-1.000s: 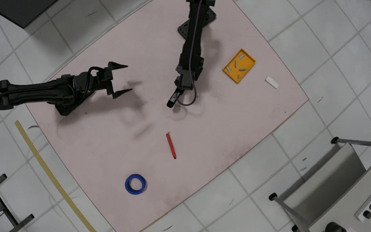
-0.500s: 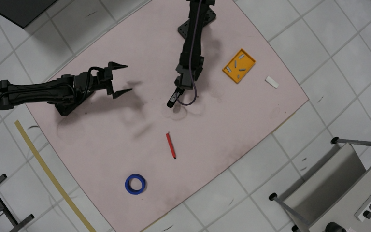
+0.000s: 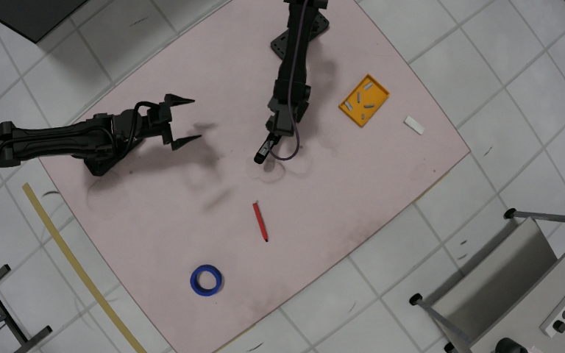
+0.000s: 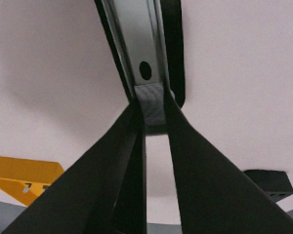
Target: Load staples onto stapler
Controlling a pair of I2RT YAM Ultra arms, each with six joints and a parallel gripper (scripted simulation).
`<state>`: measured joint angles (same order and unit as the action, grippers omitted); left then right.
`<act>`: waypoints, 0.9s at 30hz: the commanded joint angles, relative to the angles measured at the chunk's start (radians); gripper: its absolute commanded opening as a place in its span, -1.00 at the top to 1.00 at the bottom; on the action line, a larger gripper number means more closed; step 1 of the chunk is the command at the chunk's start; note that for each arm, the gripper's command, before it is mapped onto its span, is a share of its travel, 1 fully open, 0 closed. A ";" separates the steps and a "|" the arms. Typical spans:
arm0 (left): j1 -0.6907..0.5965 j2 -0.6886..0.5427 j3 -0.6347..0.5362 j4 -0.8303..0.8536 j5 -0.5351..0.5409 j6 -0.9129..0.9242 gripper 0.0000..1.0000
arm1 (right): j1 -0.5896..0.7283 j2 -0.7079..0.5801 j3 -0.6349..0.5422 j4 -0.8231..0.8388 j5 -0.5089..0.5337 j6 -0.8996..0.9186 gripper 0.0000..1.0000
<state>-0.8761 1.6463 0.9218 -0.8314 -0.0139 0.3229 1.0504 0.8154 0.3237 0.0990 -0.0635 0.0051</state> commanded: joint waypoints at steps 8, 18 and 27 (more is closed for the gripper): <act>-0.005 0.027 -0.032 0.035 -0.014 -0.001 0.88 | -0.002 -0.018 0.002 0.002 -0.002 -0.002 -1.00; -0.009 0.032 -0.020 0.020 -0.017 -0.004 0.88 | -0.002 -0.018 0.002 0.002 -0.002 -0.002 -1.00; -0.014 0.035 0.044 -0.046 -0.021 -0.013 0.88 | -0.002 -0.018 0.002 0.002 -0.002 -0.002 -1.00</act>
<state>-0.8791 1.6608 0.9375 -0.8490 -0.0196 0.3214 1.0504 0.8154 0.3237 0.0990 -0.0635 0.0051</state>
